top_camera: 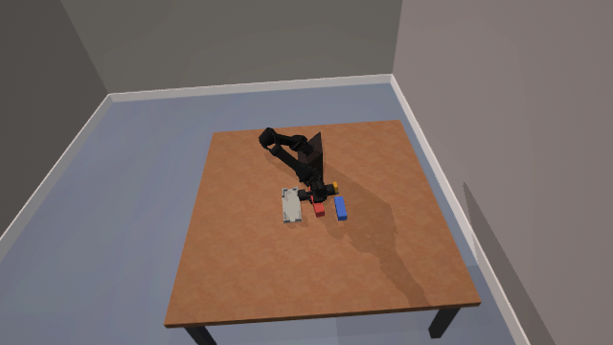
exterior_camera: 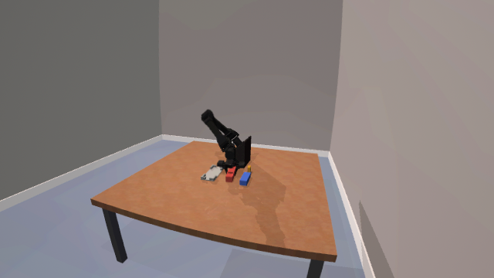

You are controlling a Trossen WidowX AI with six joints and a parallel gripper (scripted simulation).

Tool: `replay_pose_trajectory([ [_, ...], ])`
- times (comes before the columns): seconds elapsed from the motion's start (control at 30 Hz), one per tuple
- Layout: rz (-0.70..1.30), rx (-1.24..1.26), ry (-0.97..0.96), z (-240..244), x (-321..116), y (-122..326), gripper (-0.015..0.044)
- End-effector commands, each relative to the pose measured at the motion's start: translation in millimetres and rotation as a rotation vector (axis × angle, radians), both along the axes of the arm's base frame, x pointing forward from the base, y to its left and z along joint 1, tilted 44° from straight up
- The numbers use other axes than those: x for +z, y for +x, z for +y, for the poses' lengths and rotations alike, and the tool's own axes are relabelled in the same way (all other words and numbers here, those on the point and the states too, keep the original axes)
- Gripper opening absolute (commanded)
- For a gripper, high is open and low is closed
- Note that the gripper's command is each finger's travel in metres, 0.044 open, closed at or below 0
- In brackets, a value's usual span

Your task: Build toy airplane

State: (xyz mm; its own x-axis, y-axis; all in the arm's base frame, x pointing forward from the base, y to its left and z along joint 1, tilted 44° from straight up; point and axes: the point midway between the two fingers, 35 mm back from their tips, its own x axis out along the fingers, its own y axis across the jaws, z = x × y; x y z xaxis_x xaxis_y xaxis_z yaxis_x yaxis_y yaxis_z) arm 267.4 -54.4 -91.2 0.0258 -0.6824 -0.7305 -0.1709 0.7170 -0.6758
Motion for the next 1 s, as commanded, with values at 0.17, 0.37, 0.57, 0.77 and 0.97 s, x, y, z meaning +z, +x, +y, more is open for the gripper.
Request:
replay_pose_trajectory([
  [0.17,0.004,0.005,-0.006,-1,0,0,0.0157],
  [0.37,-0.041,0.003,0.027,8,3,5,0.0],
  [0.57,-0.054,0.002,0.042,19,10,8,0.0],
  [0.77,-0.048,0.001,0.044,32,21,9,0.0],
  [0.97,-0.039,0.001,0.042,44,33,9,0.0],
])
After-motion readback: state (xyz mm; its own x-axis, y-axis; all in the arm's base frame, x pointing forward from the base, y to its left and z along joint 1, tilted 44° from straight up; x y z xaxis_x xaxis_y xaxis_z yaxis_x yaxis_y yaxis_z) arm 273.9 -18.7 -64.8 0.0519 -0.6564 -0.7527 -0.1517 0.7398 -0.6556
